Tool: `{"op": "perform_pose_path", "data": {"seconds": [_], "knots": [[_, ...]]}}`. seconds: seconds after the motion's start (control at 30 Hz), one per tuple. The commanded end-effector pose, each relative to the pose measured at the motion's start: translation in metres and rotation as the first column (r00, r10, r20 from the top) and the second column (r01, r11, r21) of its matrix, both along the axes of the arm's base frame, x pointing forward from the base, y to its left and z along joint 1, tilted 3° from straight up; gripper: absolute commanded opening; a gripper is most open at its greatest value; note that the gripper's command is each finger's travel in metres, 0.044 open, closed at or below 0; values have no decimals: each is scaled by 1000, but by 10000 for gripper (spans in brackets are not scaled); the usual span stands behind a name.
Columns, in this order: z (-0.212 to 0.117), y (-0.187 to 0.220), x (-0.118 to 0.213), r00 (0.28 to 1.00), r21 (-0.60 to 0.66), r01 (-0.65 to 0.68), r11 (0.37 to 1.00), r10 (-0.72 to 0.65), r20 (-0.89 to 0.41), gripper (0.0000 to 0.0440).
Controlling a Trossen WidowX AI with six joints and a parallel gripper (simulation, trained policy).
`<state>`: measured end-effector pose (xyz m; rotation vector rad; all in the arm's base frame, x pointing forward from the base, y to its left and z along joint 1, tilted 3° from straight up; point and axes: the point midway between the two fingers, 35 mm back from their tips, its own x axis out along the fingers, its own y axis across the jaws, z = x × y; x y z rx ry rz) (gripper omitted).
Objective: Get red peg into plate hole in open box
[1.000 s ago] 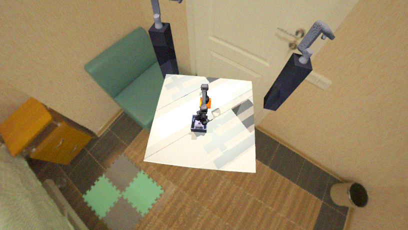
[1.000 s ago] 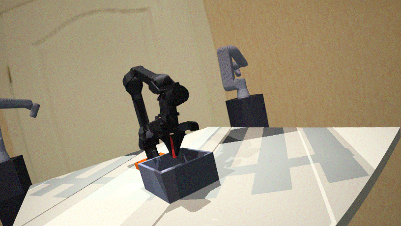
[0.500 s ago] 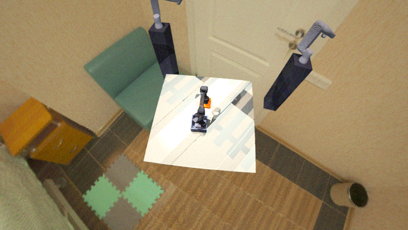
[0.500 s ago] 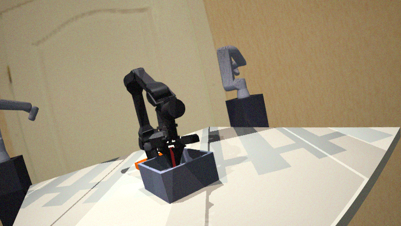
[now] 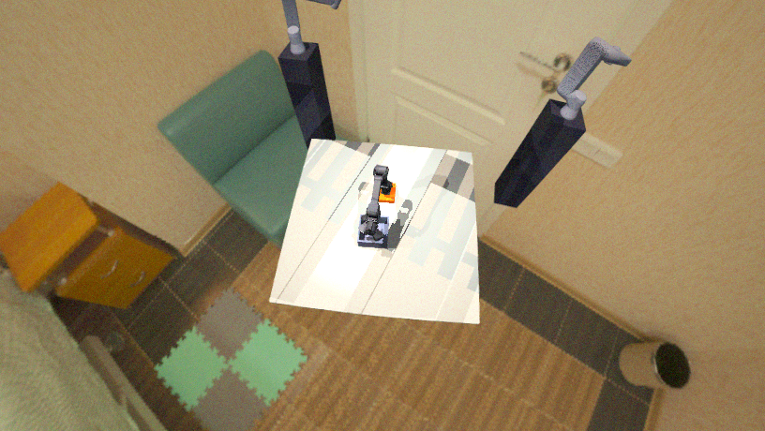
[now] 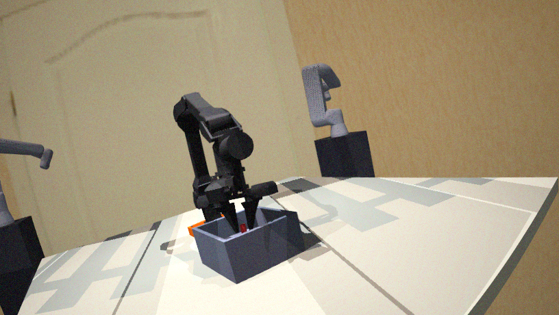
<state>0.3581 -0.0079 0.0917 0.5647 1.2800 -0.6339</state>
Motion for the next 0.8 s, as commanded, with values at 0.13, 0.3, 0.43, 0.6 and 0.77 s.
{"op": "perform_pose_path", "data": {"seconds": [0.13, 0.3, 0.43, 0.6, 0.77], "knots": [[10, 0, 16, 999, 27, -2, 1000, 2, -33, 186], [18, 2, 27, 998, 46, 6, 999, -4, -61, 199], [25, 4, 36, 996, 61, 18, 998, -13, -87, 208], [31, 8, 44, 992, 76, 34, 997, -24, -123, 220], [37, 13, 51, 987, 88, 50, 995, -36, -158, 233]]}}
